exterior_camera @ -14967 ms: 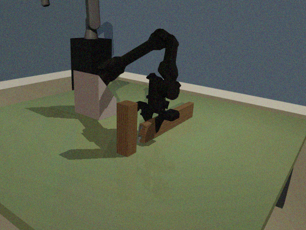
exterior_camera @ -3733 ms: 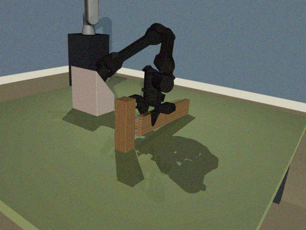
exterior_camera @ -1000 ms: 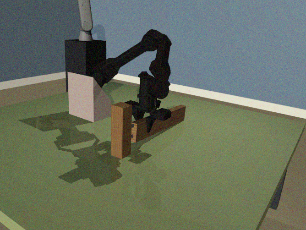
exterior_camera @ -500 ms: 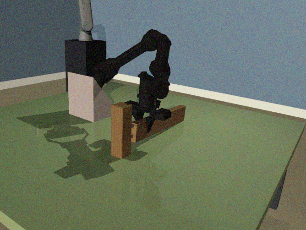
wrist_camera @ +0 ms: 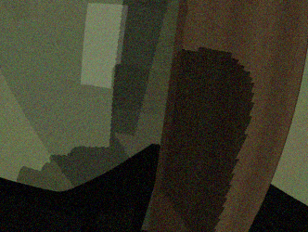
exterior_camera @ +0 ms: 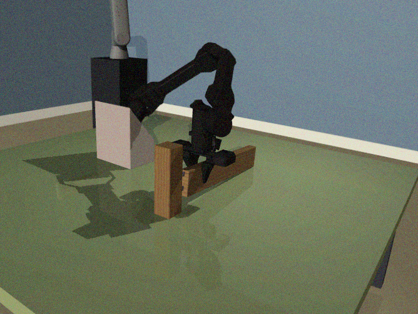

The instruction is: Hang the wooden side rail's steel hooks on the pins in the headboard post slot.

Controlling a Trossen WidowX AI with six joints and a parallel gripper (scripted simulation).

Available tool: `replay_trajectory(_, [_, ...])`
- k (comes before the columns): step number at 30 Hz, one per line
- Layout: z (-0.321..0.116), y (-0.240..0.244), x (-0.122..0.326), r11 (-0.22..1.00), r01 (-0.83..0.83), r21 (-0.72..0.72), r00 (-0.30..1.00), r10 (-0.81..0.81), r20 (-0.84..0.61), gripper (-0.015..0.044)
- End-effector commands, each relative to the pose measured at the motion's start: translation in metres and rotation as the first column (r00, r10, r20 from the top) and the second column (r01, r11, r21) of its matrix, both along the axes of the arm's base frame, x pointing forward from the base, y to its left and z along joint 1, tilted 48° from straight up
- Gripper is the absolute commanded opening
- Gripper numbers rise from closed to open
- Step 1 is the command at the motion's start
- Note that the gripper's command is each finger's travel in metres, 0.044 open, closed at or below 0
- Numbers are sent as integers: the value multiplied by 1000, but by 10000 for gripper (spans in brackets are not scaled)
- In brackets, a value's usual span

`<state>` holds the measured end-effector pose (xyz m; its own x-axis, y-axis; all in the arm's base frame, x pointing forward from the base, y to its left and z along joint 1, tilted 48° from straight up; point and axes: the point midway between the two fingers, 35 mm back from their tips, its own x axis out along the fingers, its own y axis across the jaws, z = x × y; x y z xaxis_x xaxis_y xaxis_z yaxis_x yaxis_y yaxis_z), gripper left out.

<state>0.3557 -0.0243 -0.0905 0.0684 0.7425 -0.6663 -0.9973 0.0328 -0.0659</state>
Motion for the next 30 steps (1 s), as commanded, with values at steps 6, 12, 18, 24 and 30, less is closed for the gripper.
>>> replay_trajectory(6, [-1, -5, 0, 1000, 6, -5, 1000, -6, 6, 0])
replay_trajectory(12, [-1, -6, 1, 1000, 6, -5, 1000, -6, 6, 0])
replay_trajectory(18, [-1, -7, 1, 1000, 6, -5, 1000, -6, 6, 0])
replay_trajectory(24, [-1, -7, 2, 1000, 6, -5, 1000, -6, 6, 0])
replay_trajectory(30, [-1, -8, 2, 1000, 6, -5, 1000, -6, 7, 0])
